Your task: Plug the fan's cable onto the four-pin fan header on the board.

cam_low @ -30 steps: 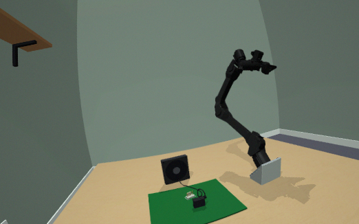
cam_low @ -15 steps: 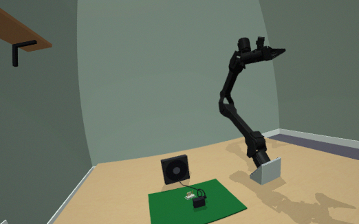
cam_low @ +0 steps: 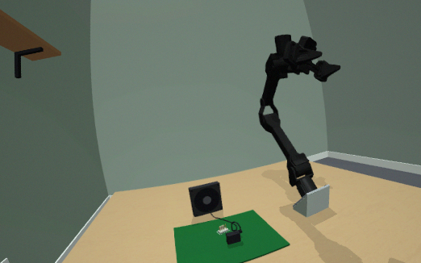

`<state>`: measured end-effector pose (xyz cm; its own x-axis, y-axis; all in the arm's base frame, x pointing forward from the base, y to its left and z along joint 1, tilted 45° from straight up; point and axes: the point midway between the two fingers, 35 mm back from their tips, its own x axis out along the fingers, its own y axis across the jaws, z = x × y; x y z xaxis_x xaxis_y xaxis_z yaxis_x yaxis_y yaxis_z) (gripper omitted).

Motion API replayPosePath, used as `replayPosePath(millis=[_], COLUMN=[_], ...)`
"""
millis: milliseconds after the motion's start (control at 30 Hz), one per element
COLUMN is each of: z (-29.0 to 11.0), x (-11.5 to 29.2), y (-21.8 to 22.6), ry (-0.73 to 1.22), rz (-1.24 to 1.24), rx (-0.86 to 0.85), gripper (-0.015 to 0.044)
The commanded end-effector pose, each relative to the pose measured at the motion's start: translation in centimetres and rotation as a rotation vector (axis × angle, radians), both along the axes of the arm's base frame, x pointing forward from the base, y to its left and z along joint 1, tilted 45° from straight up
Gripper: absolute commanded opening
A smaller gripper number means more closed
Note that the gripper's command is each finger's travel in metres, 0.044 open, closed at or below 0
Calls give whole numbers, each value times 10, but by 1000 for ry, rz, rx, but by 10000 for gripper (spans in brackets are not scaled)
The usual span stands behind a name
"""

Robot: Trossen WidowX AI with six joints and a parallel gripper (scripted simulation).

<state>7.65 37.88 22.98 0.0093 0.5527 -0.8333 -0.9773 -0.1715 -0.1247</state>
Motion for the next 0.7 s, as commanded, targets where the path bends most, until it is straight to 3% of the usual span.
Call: replayPosePath(millis=[0, 333, 667], z=[-42, -103, -147], x=[60, 158, 217], y=[-24, -103, -212], ry=[-199, -429, -365], rz=[65, 321, 737], rx=[-185, -624, -1063], gripper=[440, 440, 440])
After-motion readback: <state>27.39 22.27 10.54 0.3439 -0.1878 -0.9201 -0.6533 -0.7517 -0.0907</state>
